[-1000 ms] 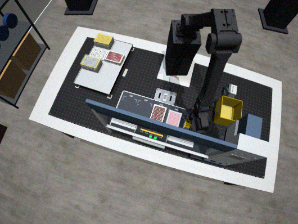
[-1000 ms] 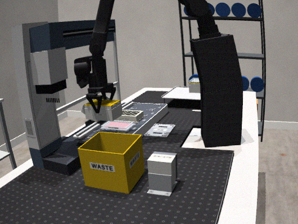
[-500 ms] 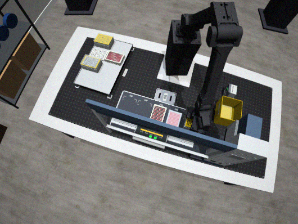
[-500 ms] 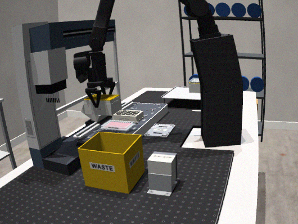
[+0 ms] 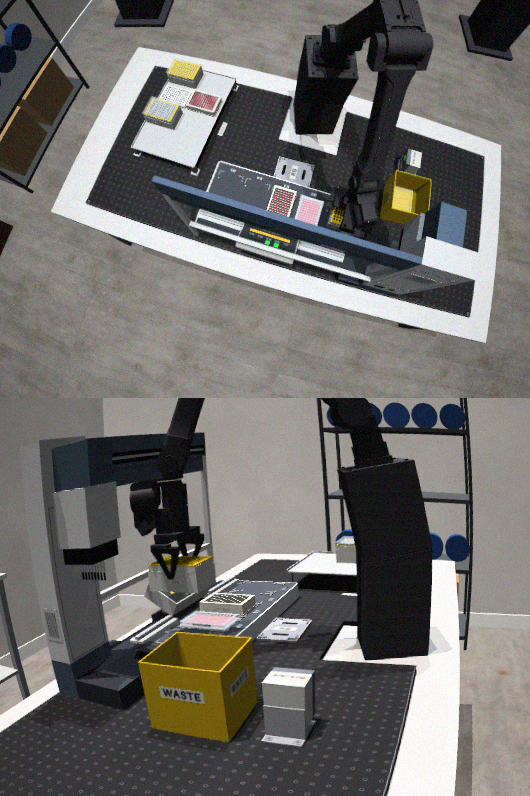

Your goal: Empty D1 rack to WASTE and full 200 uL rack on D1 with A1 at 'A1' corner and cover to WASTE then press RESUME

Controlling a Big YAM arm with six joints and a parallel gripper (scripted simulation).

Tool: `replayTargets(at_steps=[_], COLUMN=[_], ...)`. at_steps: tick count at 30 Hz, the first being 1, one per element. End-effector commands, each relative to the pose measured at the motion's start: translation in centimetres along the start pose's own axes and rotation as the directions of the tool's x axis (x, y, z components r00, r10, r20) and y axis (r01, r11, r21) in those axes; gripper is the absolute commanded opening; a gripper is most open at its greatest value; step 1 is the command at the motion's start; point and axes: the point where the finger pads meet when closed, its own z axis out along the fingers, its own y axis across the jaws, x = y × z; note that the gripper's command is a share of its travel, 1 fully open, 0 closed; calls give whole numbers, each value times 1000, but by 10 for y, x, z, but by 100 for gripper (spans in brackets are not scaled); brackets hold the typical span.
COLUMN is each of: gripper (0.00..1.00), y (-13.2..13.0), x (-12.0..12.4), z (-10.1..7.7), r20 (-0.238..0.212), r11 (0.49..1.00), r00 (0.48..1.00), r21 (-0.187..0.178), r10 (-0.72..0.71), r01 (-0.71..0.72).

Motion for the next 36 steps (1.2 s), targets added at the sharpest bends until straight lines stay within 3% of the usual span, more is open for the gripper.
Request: replayTargets(at_steps=[1,36], gripper=[0,0], y=[7,6], x=[-2,0], z=[-13,-64], r20=[11,9], r11=[1000,1000], r00=[1000,1000], r21=[-4,-3], r10=[-1,1], r01=[1,-1])
